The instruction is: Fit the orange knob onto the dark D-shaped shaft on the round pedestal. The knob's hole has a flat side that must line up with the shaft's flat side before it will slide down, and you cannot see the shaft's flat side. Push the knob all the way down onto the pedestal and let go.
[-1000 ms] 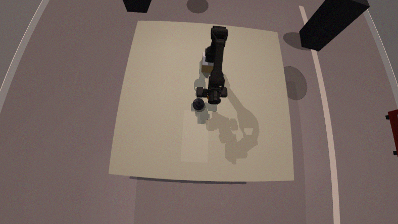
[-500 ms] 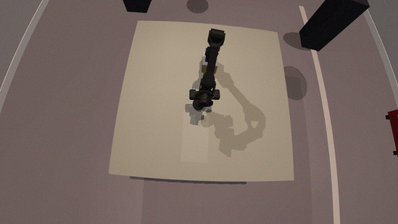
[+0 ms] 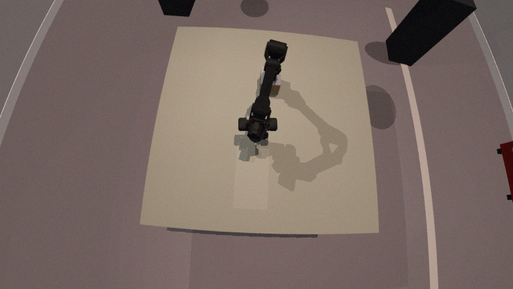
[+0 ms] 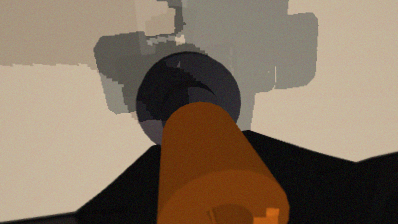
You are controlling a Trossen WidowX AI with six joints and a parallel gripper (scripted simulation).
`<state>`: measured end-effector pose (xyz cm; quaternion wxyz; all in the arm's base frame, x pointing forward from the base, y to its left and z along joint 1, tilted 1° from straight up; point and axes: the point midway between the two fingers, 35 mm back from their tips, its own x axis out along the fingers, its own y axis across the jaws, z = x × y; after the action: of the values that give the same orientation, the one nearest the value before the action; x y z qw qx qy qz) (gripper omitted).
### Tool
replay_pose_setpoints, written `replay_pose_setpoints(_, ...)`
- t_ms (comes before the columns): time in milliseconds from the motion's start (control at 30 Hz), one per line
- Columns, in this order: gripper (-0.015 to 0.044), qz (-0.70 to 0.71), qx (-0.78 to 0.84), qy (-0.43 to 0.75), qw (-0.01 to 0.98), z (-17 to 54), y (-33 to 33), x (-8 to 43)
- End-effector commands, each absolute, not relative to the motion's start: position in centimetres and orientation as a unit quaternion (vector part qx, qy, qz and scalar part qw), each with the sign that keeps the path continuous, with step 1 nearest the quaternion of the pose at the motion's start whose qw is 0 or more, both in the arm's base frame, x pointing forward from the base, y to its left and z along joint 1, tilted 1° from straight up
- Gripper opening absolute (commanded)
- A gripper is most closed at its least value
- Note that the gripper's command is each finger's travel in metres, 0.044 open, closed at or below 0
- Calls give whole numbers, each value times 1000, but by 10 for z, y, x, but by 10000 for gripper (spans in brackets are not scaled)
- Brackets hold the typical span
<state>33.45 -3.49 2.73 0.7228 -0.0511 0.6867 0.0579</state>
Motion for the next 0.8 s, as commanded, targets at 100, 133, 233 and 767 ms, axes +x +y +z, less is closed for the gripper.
replay_pose_setpoints(100,0,61,-51,689,720,8,-35,333)
replay_pose_setpoints(133,0,61,-51,689,720,8,-35,333)
replay_pose_setpoints(233,0,60,-50,689,720,10,-35,333)
replay_pose_setpoints(767,0,59,-49,689,720,9,-34,335)
